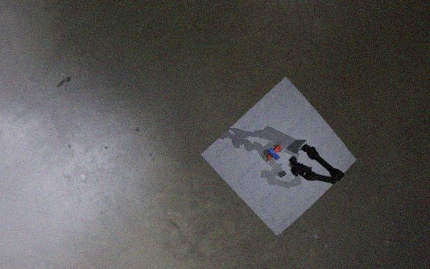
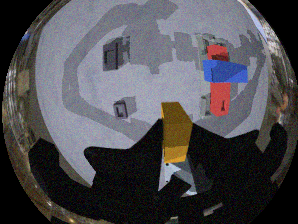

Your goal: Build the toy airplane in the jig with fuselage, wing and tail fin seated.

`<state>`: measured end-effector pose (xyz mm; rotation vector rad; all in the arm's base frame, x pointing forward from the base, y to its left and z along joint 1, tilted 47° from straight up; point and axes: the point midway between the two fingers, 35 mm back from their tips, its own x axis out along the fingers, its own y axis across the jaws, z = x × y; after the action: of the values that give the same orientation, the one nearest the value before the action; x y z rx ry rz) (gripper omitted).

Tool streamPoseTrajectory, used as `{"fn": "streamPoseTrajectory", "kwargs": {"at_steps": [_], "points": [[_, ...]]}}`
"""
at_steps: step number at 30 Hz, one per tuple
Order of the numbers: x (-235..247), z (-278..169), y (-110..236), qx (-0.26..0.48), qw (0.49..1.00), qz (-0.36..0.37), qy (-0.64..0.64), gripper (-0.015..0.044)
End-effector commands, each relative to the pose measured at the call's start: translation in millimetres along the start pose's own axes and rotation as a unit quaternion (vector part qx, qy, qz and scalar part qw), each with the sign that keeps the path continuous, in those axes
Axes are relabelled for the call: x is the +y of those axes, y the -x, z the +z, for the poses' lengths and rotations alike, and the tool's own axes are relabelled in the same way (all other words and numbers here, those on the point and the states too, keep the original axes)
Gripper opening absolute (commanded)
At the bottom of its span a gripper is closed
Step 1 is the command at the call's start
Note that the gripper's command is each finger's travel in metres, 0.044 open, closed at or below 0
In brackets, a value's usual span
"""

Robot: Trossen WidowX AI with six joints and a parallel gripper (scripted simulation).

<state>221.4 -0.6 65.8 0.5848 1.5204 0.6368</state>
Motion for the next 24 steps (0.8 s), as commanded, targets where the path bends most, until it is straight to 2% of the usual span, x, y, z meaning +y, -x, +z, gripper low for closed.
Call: {"fn": "streamPoseTrajectory", "kwargs": {"at_steps": [1,24], "points": [[-16.0,3.3,-1.8,0.001,1.000,-0.002,0.004,0.0000],[-89.9,0.7,-18.3,0.003,1.000,-0.001,0.017,0.0000]]}}
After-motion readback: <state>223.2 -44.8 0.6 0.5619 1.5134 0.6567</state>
